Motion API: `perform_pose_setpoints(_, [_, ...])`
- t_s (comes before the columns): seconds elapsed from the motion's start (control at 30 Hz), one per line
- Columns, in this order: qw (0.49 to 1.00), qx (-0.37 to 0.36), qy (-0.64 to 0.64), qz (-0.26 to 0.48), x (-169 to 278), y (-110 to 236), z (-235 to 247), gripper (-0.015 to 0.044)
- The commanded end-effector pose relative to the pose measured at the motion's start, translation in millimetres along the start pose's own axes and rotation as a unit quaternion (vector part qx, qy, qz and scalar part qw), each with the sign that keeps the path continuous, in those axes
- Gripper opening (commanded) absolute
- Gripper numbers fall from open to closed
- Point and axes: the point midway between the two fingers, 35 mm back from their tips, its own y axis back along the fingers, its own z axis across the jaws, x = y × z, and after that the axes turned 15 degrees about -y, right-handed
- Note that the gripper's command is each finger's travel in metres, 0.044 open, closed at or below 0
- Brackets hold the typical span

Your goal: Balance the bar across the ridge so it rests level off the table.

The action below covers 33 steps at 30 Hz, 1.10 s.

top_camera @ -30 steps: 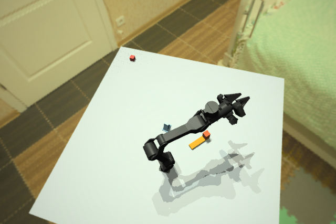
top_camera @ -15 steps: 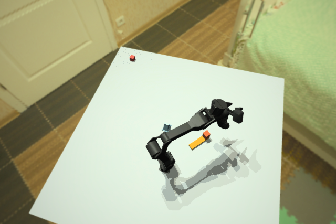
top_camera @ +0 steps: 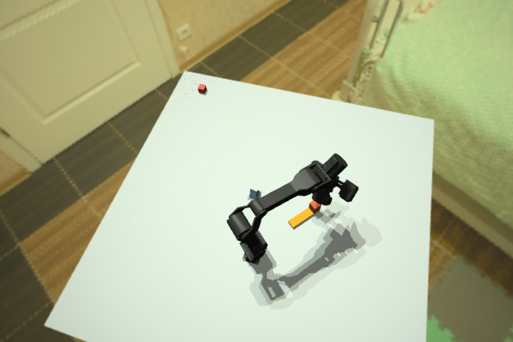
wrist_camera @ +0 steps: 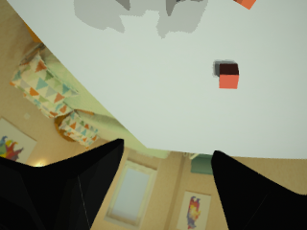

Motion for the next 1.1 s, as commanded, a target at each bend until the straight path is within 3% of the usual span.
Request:
perform_pose_setpoints(0.0, [0.998, -0.001, -0.024, -0.064, -27.0, -3.9, -4.1, 0.0315])
perform_pose_setpoints(0.57, [0.934, -0.039, -0.106, -0.339, -135.2, 21.2, -19.0, 0.0315])
perform_pose_setpoints(0.8, [0.93, -0.042, -0.109, -0.349, -140.5, 20.5, -19.3, 0.0315])
perform_pose_setpoints(1.07, [0.93, -0.042, -0.109, -0.349, -168.9, -17.1, -19.2, 0.0315])
